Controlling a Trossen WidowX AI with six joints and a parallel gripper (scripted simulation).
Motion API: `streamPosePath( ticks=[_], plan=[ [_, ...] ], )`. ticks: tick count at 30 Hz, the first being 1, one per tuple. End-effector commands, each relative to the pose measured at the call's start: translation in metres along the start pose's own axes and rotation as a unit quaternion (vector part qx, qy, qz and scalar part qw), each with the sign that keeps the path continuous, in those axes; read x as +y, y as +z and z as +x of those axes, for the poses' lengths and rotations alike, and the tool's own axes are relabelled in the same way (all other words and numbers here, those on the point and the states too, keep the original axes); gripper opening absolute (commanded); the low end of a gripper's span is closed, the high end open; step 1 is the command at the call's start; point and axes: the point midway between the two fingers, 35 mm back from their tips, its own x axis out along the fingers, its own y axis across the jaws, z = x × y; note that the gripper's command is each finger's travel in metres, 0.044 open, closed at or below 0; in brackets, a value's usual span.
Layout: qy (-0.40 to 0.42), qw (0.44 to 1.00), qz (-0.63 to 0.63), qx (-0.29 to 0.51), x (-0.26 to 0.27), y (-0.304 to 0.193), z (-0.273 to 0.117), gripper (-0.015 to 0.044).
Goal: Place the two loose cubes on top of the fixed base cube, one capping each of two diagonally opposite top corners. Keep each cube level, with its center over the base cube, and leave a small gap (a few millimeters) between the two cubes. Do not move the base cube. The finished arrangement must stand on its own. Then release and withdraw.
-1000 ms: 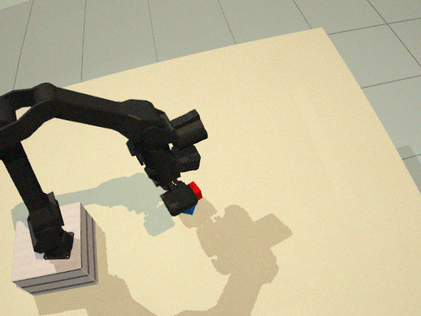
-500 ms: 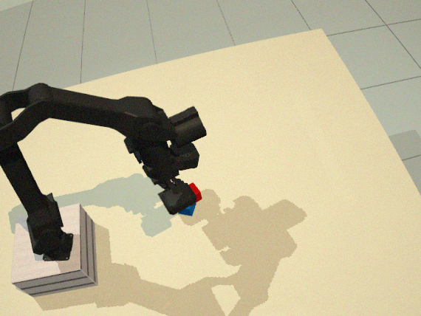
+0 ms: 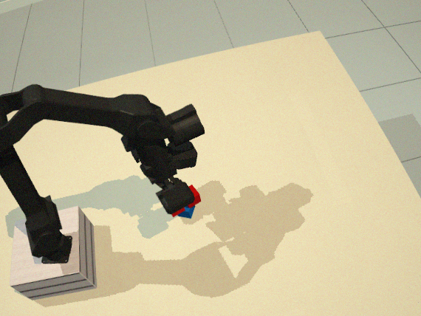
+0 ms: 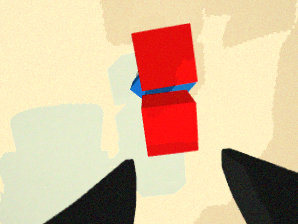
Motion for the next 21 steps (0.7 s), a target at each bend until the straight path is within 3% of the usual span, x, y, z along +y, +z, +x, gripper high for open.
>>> streamPosePath(
  ticks=[1, 21],
  plan=[
    [-0.001, 1.000, -0.003, -0.009, -0.0001, 0.0031, -0.0081, 0.0205],
    [-0.001, 1.000, -0.003, -0.009, -0.0001, 0.0030, -0.0169, 0.0205]
  ],
)
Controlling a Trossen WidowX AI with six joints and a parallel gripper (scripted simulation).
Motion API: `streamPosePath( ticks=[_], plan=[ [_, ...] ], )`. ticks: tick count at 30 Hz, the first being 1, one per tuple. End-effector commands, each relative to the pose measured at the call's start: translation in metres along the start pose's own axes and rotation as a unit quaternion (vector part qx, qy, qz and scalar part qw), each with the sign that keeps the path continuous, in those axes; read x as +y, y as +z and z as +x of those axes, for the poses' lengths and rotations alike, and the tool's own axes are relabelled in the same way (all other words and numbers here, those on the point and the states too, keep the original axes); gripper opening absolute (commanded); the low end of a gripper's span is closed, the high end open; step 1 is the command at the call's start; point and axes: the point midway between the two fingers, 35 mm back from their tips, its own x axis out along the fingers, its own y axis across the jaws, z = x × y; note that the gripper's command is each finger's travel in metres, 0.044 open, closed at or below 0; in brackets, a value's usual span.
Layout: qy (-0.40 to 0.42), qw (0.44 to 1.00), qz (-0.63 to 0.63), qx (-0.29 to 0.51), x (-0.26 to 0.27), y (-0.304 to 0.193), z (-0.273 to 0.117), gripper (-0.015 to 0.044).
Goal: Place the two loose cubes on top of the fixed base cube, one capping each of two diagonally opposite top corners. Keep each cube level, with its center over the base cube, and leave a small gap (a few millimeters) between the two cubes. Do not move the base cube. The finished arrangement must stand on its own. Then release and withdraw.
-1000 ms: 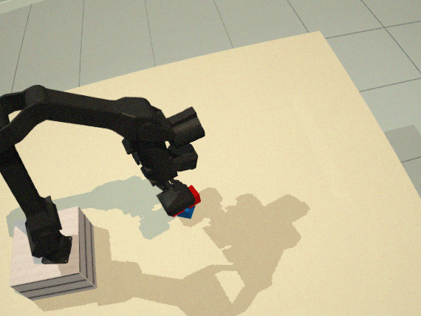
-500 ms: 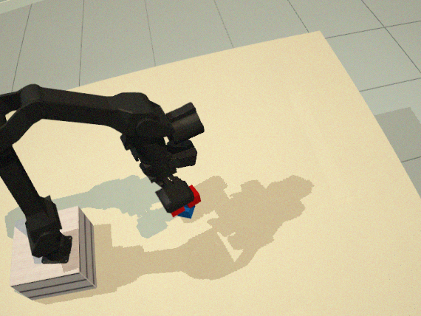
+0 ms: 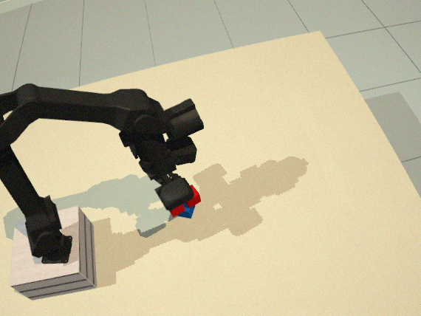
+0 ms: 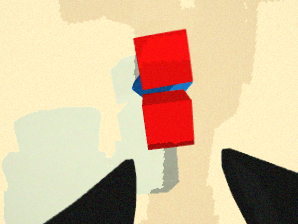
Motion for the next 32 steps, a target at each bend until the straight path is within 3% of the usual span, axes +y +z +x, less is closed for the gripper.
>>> streamPosePath(
  ticks=[1, 9, 19, 28, 32],
  plan=[
    [0.000, 1.000, -0.003, -0.005, 0.000, 0.002, -0.003, 0.0205],
    [0.000, 1.000, 0.000, 0.000, 0.000, 0.000, -0.009, 0.0400],
    [0.001, 1.000, 0.001, 0.004, 0.002, -0.001, -0.007, 0.0400],
    [0.006, 1.000, 0.001, 0.003, 0.117, 0.014, -0.011, 0.0400],
    [0.007, 1.000, 0.001, 0.003, 0.127, 0.013, -0.012, 0.0400]
  ],
)
